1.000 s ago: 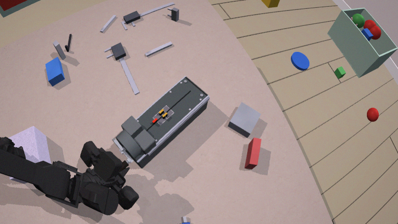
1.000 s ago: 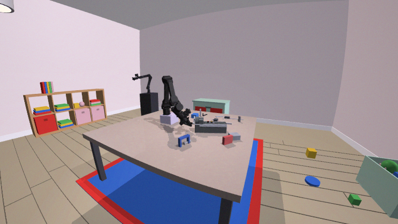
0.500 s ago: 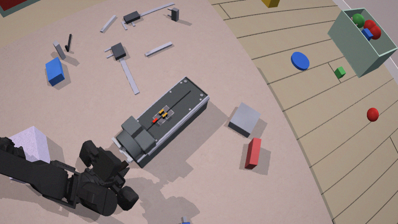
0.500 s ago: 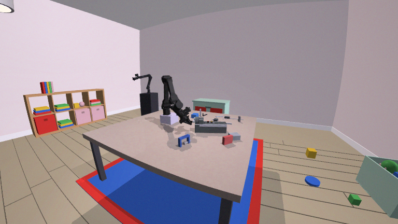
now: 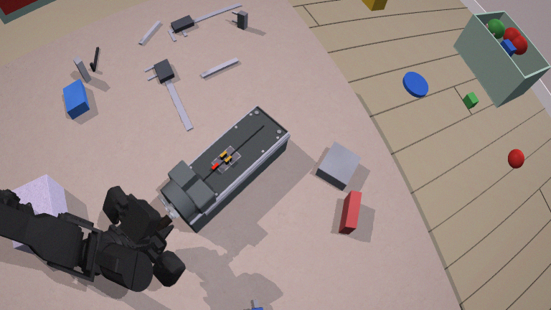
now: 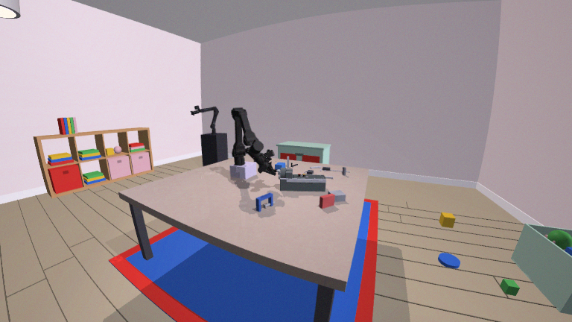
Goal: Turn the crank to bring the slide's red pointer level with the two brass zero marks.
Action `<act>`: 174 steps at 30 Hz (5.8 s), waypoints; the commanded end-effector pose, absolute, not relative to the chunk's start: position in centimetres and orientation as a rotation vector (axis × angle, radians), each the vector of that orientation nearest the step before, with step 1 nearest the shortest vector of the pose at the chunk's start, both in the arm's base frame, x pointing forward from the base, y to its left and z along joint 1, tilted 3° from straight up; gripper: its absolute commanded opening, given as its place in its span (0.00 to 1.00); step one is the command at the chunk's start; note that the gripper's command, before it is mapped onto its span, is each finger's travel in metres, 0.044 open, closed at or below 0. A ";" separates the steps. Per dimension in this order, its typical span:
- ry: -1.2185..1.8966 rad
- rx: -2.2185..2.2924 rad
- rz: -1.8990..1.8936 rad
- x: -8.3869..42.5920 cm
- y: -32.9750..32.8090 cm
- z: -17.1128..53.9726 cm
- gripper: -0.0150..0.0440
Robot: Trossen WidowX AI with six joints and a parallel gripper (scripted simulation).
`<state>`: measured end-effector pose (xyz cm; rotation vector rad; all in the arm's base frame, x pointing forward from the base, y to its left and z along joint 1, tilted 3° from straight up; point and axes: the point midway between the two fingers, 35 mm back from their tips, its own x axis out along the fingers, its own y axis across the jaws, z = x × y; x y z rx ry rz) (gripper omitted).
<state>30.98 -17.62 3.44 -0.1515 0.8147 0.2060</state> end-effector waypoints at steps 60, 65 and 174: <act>0.807 -0.144 0.208 30.0 -14.0 3.6 0.25; 0.807 -0.144 0.208 30.0 -13.9 3.5 0.25; 0.807 -0.143 0.209 29.9 -13.5 3.0 0.25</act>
